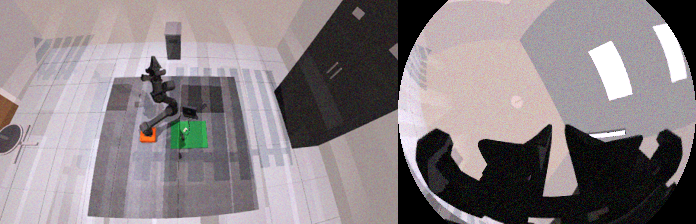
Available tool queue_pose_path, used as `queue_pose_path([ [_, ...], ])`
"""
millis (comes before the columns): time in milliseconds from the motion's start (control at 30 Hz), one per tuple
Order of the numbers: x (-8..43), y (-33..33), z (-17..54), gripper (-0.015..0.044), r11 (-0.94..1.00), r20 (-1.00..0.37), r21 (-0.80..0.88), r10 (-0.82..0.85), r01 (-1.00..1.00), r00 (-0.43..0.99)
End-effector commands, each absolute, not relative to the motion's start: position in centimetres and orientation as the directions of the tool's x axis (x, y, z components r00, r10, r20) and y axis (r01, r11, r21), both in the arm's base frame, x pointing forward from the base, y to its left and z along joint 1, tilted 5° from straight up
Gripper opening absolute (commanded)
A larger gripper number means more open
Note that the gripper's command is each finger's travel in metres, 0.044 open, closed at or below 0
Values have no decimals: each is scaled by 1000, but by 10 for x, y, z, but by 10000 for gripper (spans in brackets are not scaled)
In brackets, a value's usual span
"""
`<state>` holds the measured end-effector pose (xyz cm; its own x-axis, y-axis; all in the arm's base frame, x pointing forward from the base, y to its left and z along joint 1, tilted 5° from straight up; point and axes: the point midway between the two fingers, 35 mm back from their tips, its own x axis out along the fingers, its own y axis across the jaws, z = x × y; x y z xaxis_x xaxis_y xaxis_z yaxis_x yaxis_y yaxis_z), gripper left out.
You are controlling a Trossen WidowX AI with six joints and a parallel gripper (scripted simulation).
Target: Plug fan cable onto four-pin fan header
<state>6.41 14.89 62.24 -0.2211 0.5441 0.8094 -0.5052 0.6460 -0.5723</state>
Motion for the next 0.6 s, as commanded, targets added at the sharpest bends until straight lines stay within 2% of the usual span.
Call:
queue_pose_path([
  [0, 64, 149, 622, 107, 646, 809, -572, 544, -505, -221],
  [167, 54, 145, 624, 239, 667, 814, -574, 524, -475, -249],
  [267, 14, 125, 631, 317, 762, 831, -543, 425, -353, -360],
  [400, -35, 84, 635, 422, 891, 835, -398, 255, -216, -487],
  [433, -45, 72, 635, 440, 919, 833, -346, 208, -190, -513],
  [567, -76, 22, 631, 440, 987, 812, -106, 18, -117, -584],
])
